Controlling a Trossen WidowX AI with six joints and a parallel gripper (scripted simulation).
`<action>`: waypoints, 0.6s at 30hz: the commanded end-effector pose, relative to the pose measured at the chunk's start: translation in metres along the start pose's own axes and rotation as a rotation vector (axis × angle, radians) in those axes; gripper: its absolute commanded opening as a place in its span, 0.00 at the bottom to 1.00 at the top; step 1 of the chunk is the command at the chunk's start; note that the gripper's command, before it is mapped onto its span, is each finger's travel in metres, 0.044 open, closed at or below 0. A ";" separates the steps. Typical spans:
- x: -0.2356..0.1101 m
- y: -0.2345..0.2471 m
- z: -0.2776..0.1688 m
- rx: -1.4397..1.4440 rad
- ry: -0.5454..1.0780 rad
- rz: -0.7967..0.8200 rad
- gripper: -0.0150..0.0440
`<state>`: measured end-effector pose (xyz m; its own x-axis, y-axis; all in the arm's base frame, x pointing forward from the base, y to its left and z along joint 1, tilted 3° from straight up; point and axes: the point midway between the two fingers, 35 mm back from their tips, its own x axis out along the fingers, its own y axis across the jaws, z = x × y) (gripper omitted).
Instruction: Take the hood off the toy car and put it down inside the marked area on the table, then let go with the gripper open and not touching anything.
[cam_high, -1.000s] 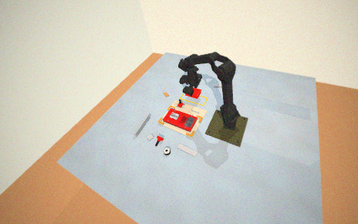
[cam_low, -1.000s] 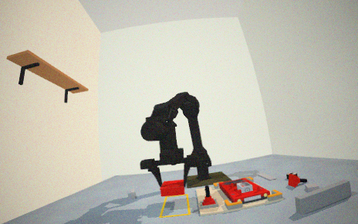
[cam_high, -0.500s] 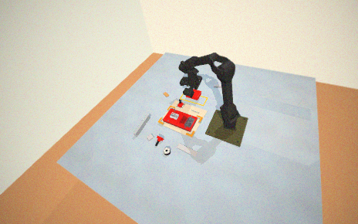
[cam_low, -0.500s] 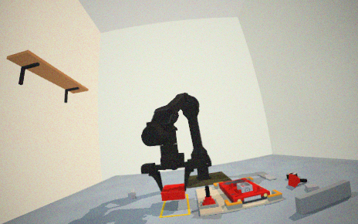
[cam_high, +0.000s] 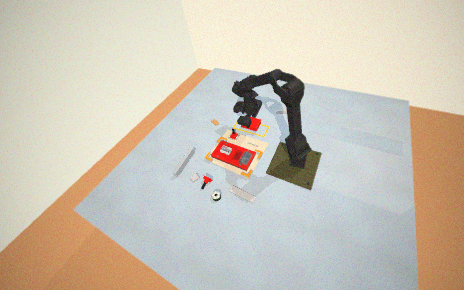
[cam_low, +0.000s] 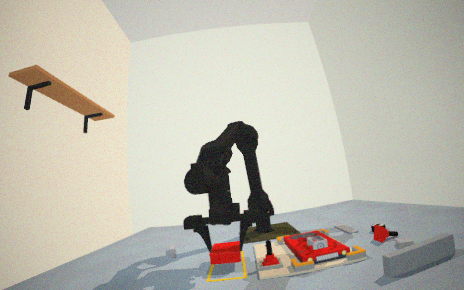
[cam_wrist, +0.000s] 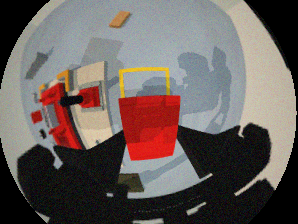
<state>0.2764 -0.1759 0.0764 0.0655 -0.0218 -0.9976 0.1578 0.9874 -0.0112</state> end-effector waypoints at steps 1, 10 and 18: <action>0.002 0.001 0.001 0.000 -0.004 0.004 0.25; 0.006 0.001 0.001 0.000 -0.004 0.004 0.25; 0.010 0.001 0.001 0.000 -0.004 0.004 0.25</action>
<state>0.2770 -0.1761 0.0679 0.0654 -0.0217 -0.9976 0.1571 0.9875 -0.0112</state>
